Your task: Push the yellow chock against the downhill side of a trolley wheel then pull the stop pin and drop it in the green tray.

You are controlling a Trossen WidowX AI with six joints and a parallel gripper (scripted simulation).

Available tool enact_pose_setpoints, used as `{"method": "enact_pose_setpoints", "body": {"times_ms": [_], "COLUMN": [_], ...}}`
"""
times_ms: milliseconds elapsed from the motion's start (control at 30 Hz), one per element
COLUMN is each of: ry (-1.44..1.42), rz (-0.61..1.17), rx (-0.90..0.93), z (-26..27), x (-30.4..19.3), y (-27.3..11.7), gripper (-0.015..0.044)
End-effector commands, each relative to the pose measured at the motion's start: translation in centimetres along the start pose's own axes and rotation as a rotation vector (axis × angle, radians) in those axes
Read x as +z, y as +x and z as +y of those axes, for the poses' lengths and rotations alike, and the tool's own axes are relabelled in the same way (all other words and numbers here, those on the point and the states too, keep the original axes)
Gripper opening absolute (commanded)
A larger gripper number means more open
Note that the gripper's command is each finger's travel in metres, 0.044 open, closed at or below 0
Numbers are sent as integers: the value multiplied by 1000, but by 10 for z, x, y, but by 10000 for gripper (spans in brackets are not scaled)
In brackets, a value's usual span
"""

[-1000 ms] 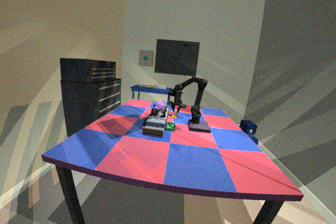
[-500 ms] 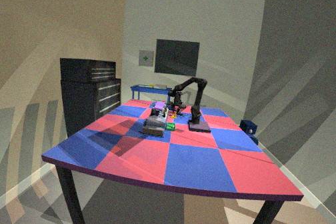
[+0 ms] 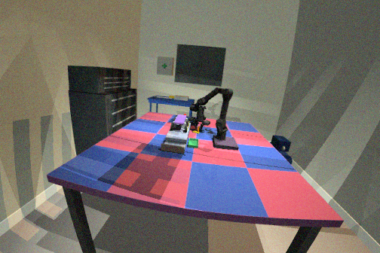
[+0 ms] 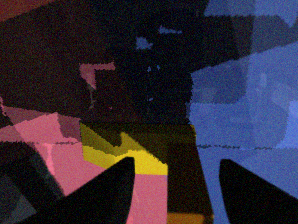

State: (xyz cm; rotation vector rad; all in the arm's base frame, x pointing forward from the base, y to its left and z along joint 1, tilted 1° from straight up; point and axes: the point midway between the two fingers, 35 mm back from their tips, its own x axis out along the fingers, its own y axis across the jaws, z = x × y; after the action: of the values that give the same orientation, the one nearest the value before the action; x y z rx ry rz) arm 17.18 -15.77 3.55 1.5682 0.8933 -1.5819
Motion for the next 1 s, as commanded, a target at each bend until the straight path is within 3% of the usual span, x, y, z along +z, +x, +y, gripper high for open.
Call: {"method": "enact_pose_setpoints", "body": {"times_ms": [0,67,200,533,967], "ry": [4,4,0,0,4], "rz": [8,8,1,1,8], "rx": [-9,-9,-3,-3,-9], "z": [-3,-3,-1,-1,-5], "x": [-1,-1,0,0,0], "y": [4,4,1,0,-45], "gripper": [190,190,85,0,0]}}
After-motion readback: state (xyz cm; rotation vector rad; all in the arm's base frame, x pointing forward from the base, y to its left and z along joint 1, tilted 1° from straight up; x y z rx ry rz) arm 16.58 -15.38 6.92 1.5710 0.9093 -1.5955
